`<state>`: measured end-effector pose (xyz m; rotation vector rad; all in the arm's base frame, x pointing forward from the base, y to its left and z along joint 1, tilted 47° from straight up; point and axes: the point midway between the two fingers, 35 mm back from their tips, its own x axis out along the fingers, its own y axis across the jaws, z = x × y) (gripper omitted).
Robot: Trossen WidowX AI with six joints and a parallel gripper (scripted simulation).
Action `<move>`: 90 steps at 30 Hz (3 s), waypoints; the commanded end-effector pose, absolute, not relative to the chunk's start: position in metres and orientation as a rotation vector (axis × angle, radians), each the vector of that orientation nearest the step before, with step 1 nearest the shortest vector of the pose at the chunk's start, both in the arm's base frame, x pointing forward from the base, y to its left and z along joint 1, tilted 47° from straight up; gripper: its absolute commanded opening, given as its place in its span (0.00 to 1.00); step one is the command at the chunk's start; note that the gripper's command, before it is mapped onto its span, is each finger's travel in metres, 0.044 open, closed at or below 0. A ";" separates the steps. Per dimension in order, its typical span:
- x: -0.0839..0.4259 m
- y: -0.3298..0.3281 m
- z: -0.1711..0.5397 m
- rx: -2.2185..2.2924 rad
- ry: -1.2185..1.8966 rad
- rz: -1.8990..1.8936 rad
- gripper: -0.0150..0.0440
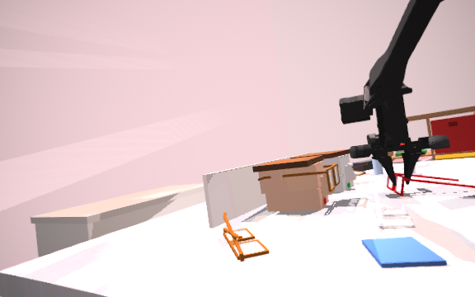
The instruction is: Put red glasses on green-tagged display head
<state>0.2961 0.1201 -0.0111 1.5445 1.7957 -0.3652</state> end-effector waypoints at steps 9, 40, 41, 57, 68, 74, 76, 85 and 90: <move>0.287 0.112 -0.009 1.548 1.799 -0.371 0.44; 0.293 0.081 0.021 1.555 1.809 -0.382 0.59; 0.291 0.079 0.021 1.550 1.807 -0.375 0.59; 0.285 0.076 0.023 1.532 1.799 -0.352 0.49; 0.285 0.088 0.012 1.531 1.798 -0.353 0.49; 0.285 0.095 0.005 1.531 1.798 -0.353 0.49; 0.285 0.097 0.003 1.531 1.798 -0.353 0.49; 0.285 0.109 -0.007 1.532 1.798 -0.352 0.49; 0.284 0.115 -0.012 1.533 1.799 -0.351 0.49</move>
